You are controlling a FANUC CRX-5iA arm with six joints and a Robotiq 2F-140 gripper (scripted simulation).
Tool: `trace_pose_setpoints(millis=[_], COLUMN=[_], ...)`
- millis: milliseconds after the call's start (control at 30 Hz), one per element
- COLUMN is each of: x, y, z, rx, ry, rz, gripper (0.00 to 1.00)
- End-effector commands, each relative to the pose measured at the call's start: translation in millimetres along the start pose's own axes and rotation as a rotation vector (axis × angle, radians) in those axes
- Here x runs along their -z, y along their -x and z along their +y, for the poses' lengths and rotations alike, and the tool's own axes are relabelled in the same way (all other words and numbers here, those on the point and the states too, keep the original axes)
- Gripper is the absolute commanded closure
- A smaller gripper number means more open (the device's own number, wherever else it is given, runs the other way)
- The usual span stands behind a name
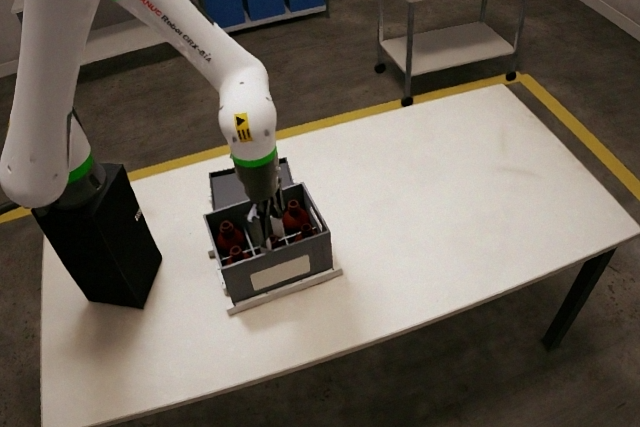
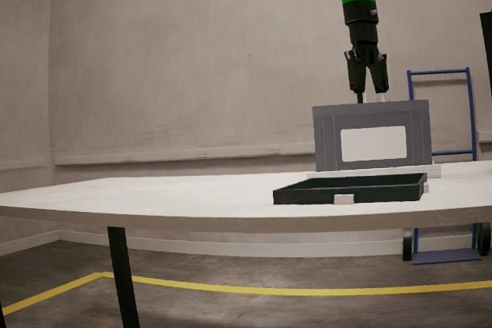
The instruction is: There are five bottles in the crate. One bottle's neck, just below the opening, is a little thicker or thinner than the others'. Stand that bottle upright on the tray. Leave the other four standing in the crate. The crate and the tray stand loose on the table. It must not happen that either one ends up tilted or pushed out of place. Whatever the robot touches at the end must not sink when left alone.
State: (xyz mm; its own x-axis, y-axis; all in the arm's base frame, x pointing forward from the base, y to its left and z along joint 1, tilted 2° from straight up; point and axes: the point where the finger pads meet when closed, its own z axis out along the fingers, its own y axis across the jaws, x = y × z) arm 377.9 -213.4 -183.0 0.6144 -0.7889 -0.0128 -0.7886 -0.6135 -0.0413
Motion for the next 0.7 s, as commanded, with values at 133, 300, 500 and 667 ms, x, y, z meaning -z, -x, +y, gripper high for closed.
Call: trace_pose_setpoints(millis=[133, 300, 500, 667], x=[0.5, 0.5, 0.5, 0.5], y=[-0.6, -0.6, -0.6, -0.6], z=[-0.3, -0.3, -0.3, -0.3], rx=[0.0, 0.0, 0.0, 0.0], ry=[-0.001, -0.001, -0.001, -0.001], rz=[0.001, 0.001, 0.001, 0.001], gripper=[0.56, 0.9, 0.9, 0.9])
